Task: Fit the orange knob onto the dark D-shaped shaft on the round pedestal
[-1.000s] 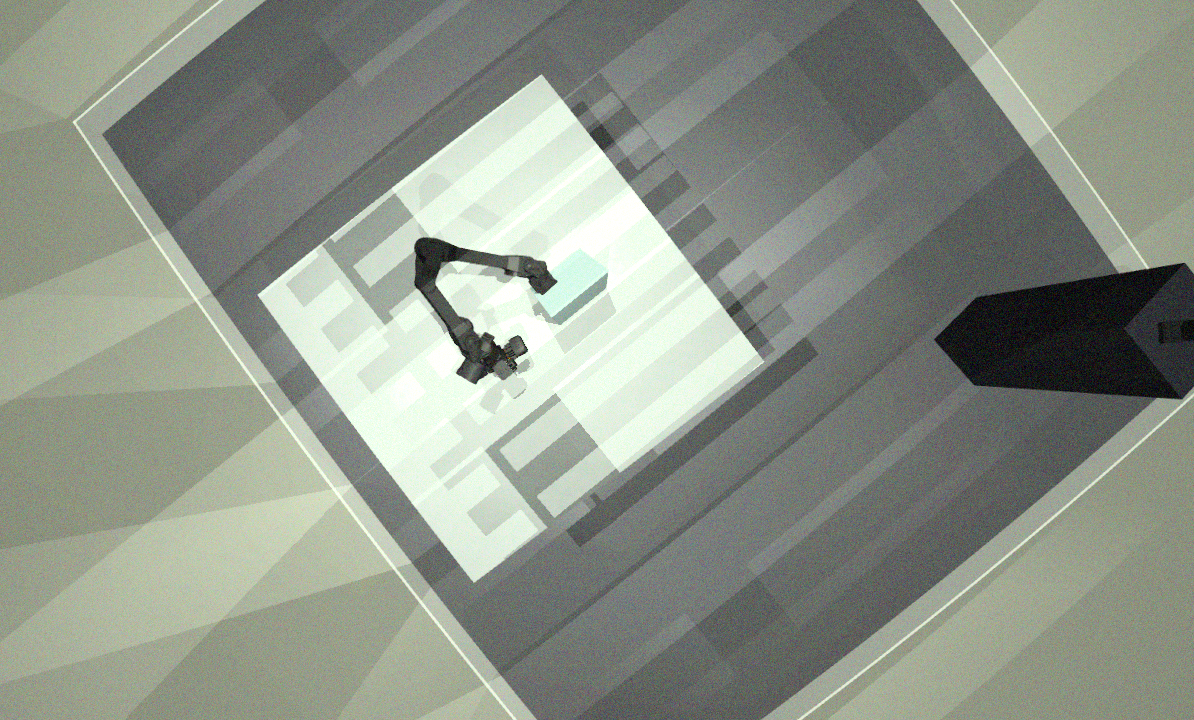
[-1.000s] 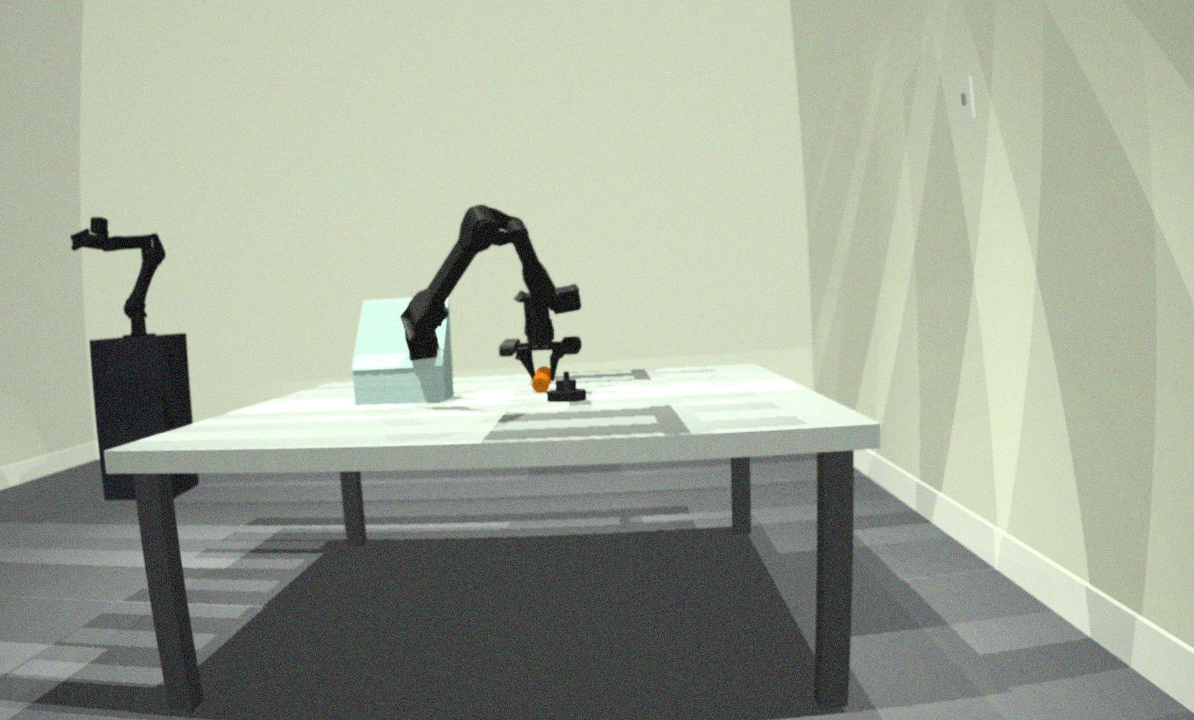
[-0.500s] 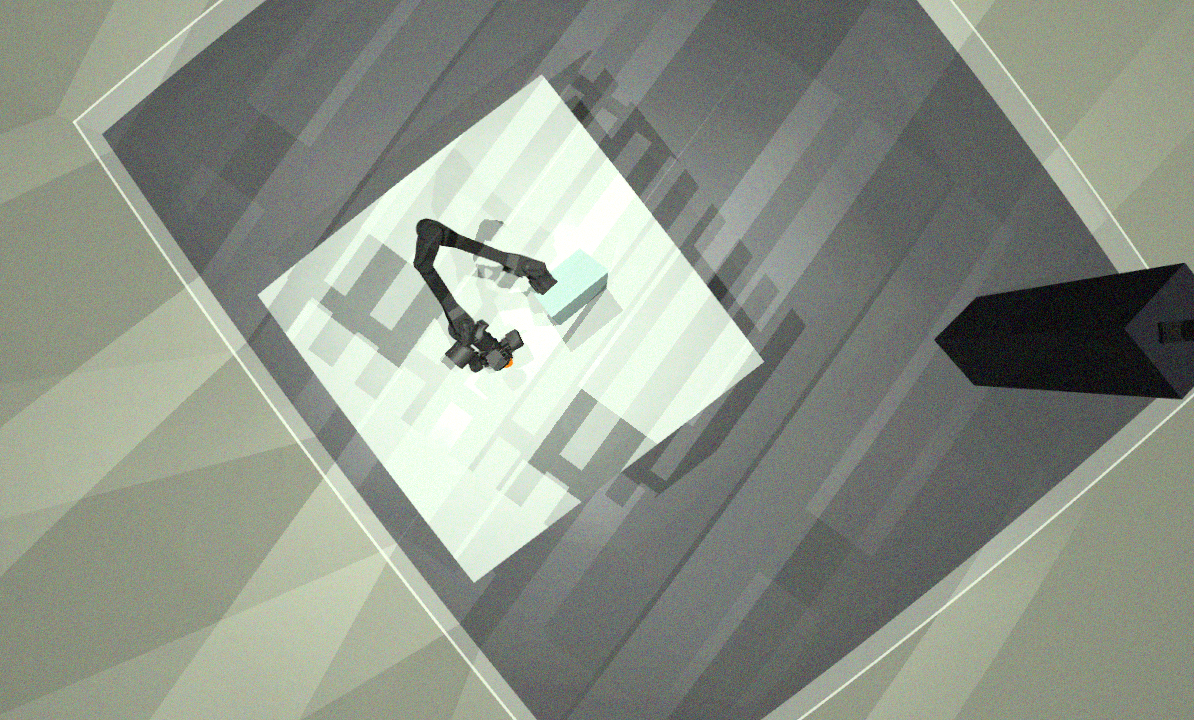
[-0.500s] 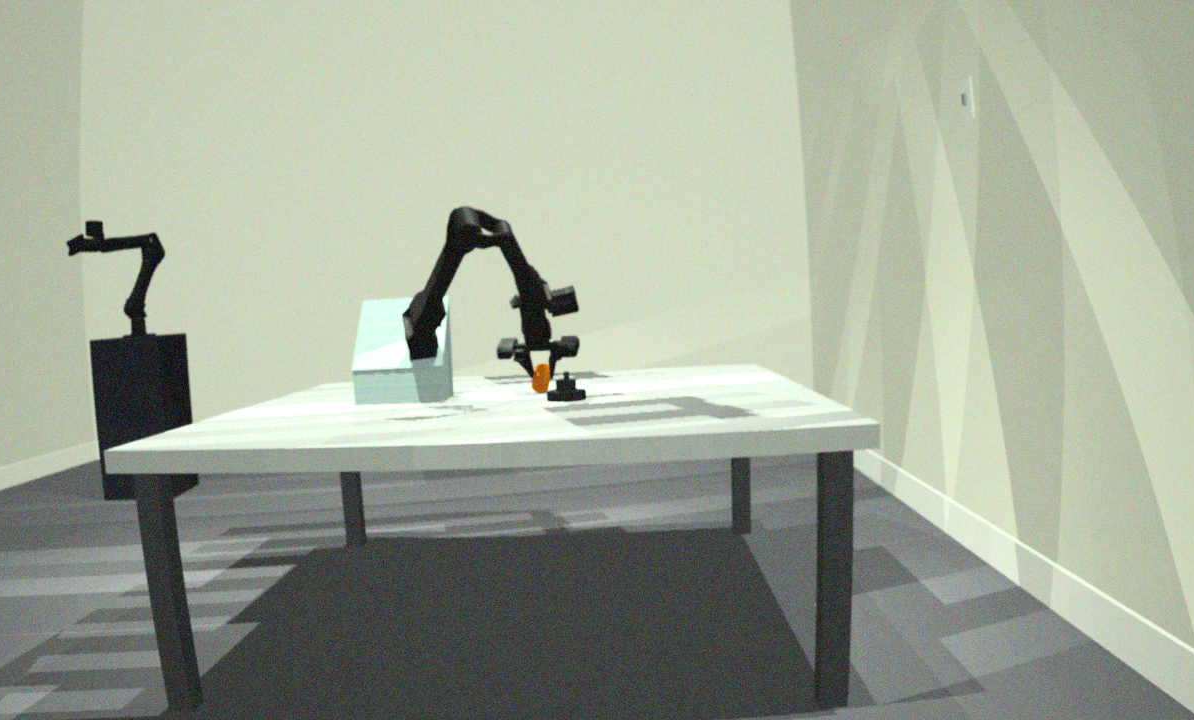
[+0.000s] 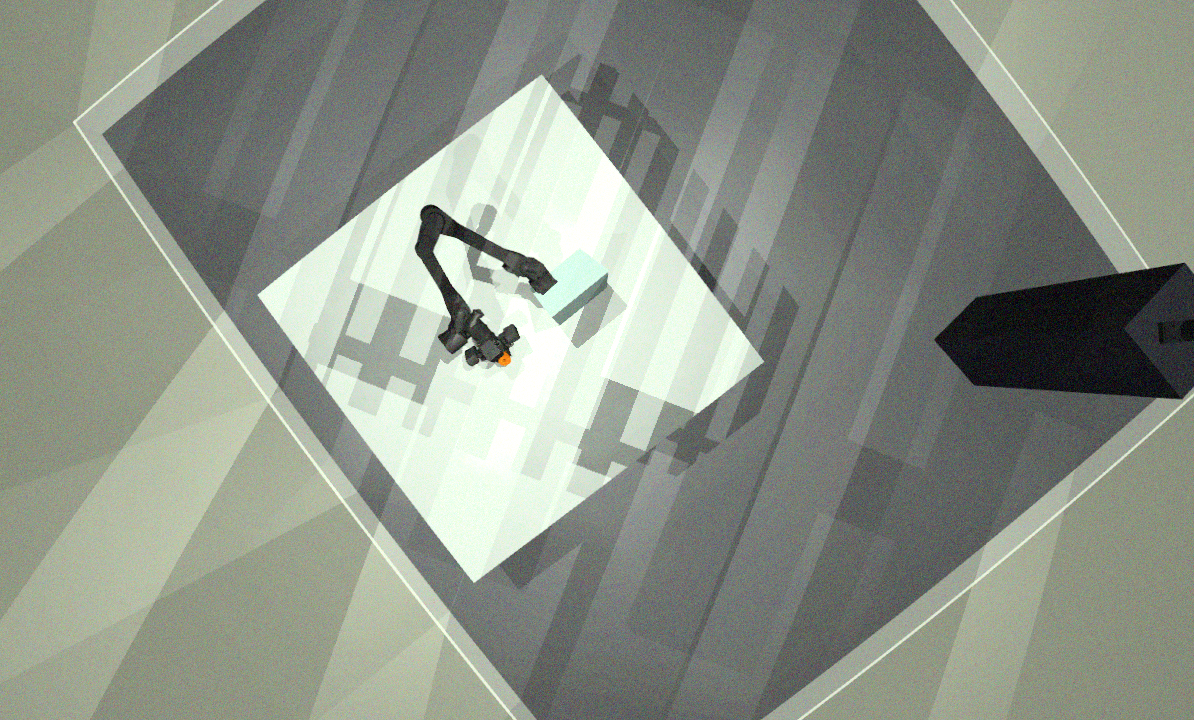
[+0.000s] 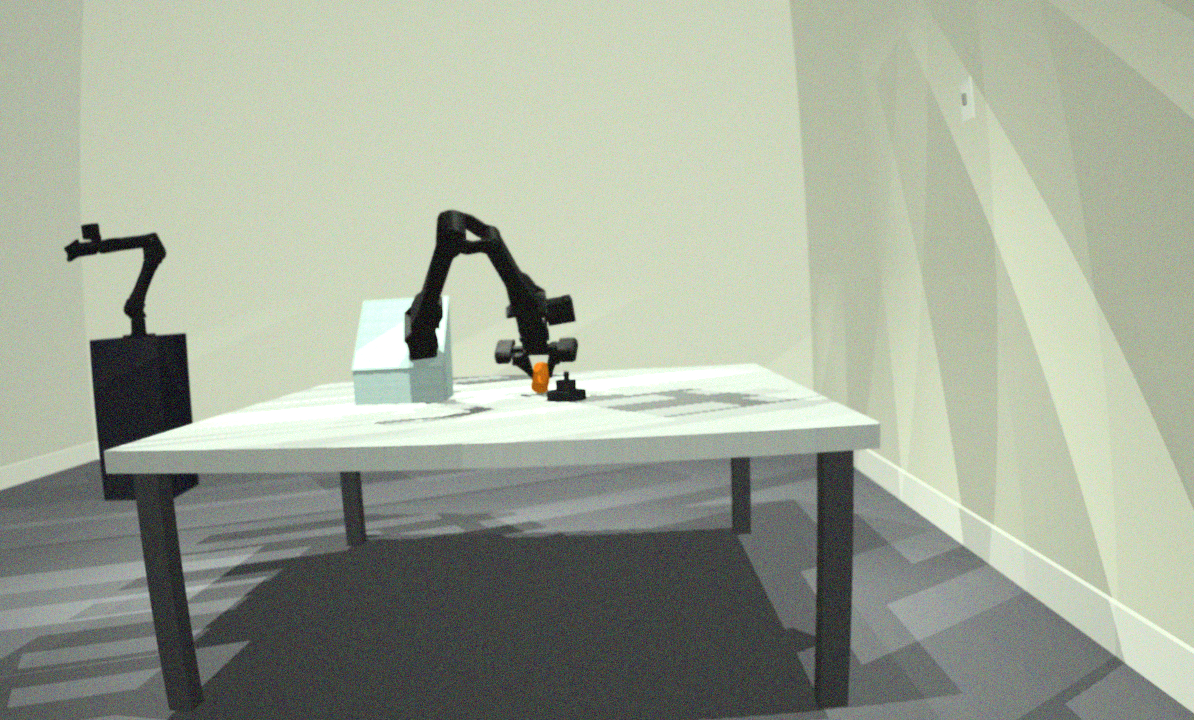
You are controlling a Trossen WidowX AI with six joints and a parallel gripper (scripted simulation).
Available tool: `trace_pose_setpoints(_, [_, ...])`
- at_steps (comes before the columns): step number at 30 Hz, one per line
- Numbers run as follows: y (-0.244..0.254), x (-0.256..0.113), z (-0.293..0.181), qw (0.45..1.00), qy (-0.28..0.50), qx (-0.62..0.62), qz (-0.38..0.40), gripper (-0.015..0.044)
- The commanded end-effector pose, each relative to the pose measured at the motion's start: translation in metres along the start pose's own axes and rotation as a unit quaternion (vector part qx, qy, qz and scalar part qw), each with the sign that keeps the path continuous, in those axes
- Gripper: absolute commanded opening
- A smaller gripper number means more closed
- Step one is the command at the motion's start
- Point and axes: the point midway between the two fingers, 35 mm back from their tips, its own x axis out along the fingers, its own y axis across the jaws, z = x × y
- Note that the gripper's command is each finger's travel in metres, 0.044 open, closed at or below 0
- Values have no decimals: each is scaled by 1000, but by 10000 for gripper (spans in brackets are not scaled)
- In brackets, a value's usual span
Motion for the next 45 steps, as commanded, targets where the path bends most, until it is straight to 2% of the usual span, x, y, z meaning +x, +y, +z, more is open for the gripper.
trace_pose_setpoints(1, [1,-3,-4,1000,-29,-1,-2,179])
trace_pose_setpoints(26, [1,-11,-26,979,-204,-2,0,179])
trace_pose_setpoints(31, [1,-12,-24,984,-177,-2,0,179])
trace_pose_setpoints(34, [2,-11,-23,982,-188,-3,0,258])
trace_pose_setpoints(45, [2,-11,-23,982,-188,-3,0,260])
